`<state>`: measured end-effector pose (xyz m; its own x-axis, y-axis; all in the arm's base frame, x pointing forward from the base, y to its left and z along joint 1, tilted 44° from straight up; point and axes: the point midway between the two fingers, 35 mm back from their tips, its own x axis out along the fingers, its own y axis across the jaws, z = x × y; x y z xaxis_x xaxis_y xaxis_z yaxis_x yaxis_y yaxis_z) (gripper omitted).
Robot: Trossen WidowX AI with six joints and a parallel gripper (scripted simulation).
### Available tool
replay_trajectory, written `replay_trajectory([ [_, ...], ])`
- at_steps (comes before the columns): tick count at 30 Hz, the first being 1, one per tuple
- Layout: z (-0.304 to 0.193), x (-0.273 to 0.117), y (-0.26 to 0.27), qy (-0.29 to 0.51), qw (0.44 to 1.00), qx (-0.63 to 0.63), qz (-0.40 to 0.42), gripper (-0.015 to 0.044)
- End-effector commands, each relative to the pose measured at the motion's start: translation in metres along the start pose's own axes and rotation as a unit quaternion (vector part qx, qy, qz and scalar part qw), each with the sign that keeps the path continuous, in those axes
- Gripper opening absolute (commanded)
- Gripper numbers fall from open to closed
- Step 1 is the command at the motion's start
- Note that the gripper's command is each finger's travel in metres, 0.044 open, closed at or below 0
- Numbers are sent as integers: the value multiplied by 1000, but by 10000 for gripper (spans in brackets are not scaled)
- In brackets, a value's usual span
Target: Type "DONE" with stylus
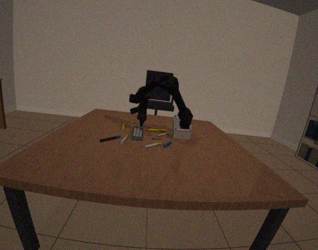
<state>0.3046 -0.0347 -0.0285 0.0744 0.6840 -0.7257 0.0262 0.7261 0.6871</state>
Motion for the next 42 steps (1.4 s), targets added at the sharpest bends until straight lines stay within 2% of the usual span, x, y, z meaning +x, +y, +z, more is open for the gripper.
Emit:
replay_trajectory([
  [1, -15, 2, 13, 2, 1000, 1, 1, 0],
  [11, -15, 2, 16, 2, 1000, 1, 1, 0],
  [17, -15, 2, 94, 2, 1000, 1, 3, 0],
  [30, -15, 2, 96, 3, 1000, 1, 3, 0],
  [32, -14, -8, 96, 2, 1000, 1, 2, 0],
  [36, -14, -56, 95, 3, 1000, 1, 2, 0],
  [42, -12, -53, 94, -5, 1000, 3, 3, 0],
])
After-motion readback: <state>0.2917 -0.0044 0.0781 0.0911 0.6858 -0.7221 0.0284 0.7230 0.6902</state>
